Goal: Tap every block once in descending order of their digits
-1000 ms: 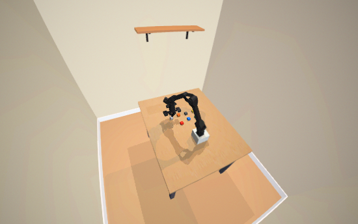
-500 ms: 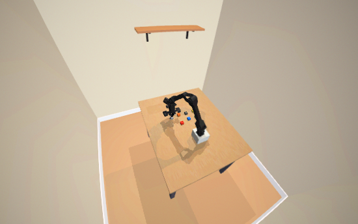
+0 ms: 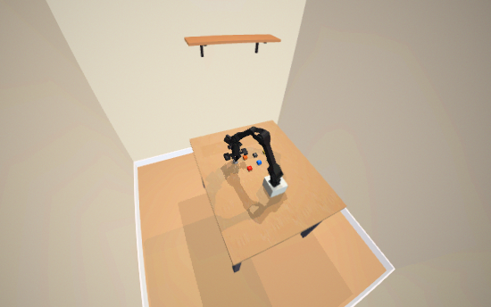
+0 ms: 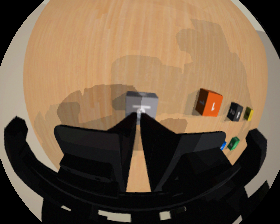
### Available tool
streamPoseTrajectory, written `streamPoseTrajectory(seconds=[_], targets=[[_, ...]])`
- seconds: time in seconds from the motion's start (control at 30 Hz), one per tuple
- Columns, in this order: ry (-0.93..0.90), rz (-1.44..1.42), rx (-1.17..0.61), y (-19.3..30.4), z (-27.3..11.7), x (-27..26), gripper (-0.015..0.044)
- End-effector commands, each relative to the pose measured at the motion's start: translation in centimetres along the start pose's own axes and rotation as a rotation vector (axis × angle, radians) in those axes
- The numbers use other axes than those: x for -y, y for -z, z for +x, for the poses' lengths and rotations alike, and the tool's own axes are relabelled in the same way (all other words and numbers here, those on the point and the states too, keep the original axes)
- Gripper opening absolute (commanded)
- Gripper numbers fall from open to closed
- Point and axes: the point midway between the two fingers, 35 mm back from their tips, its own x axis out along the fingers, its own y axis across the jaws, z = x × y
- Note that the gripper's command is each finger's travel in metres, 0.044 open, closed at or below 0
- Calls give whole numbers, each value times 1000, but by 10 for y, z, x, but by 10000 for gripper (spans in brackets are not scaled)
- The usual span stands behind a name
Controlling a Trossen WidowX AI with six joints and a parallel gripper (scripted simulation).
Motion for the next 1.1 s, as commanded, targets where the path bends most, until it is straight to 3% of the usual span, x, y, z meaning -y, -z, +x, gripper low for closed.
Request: streamPoseTrajectory(seconds=[0.0,0.2,0.37,0.6,0.83,1.07], targets=[[0,4,8,-1,-24,0,20],[0,4,8,-2,-27,0,20],[0,4,8,-1,-102,0,20],[0,4,8,-1,-105,3,20],[2,10,2,3,-104,110,20],[15,7,4,40,-107,216,20]])
